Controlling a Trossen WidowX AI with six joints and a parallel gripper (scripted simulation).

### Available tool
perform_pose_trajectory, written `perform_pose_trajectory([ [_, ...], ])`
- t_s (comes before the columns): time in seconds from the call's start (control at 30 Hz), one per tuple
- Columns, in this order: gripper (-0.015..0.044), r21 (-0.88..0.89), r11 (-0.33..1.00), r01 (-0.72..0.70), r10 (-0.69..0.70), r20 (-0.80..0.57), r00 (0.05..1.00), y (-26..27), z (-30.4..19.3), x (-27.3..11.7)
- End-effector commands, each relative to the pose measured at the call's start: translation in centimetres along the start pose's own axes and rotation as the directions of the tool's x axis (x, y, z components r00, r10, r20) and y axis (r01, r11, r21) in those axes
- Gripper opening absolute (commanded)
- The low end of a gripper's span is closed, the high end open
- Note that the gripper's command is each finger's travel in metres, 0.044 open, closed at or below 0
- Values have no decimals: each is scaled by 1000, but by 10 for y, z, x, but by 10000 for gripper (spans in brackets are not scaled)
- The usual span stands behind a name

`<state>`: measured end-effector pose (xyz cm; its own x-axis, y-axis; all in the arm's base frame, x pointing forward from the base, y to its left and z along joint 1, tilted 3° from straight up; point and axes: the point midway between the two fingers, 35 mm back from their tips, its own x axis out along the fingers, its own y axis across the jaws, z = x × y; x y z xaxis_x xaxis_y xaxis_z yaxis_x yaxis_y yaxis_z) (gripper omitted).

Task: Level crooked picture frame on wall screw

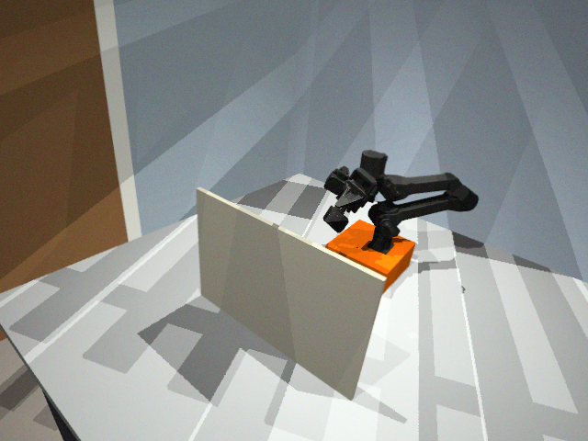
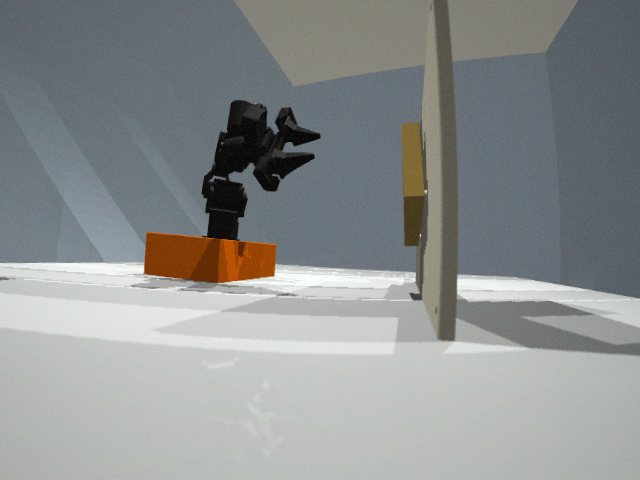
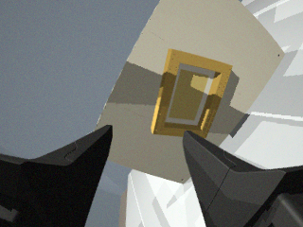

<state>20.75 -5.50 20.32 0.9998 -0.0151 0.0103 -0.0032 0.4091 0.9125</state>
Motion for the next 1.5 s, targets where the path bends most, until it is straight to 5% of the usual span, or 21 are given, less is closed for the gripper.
perform_pose_trajectory([
  [0.0, 260, 23, 1000, -13, 12, 14, 1000, 5, 4, 17],
  [0.23, 260, 79, 996, -47, 44, 43, 998, 14, 0, 55],
  [0.83, 260, 80, 996, -49, 45, 44, 998, 12, 1, 64],
  [1.47, 260, 81, 995, -54, 50, 47, 998, -38, -21, 139],
])
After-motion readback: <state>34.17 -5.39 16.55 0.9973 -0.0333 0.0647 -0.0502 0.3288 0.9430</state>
